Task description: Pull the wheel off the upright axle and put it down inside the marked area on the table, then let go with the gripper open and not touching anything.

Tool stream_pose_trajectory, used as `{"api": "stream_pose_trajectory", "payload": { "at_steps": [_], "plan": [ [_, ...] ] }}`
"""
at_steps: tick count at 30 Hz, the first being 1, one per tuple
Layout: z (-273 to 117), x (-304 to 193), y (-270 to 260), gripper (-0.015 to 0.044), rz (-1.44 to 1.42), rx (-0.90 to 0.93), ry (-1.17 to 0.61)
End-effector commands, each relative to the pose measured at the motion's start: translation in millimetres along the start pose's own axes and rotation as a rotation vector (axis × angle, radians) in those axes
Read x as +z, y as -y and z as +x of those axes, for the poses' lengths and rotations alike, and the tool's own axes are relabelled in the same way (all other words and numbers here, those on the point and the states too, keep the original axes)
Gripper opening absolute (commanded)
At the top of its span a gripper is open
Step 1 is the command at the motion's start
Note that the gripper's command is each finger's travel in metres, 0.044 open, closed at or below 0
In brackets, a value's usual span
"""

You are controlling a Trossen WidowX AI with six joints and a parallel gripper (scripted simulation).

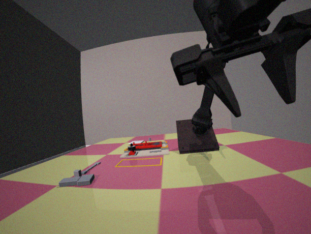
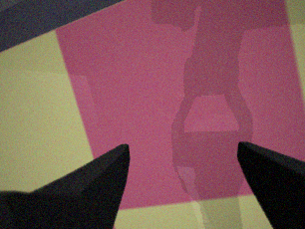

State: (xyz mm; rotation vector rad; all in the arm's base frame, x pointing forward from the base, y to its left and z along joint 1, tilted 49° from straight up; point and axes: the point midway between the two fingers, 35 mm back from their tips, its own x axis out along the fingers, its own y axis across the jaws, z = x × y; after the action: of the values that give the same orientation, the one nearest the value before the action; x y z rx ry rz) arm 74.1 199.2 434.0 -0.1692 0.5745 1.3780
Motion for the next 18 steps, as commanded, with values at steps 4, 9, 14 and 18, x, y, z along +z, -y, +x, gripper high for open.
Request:
{"api": "stream_pose_trajectory", "payload": {
  "at_steps": [4,9,14,18],
  "plan": [
    [32,-5,69,0.0300,0.308,-0.114,-0.076],
    [48,-21,133,0.0300,0.613,-0.206,-0.118],
    [52,-48,199,0.0300,0.937,-0.292,-0.135],
    [47,-75,248,0.0300,1.170,-0.354,-0.117]
  ]
}}
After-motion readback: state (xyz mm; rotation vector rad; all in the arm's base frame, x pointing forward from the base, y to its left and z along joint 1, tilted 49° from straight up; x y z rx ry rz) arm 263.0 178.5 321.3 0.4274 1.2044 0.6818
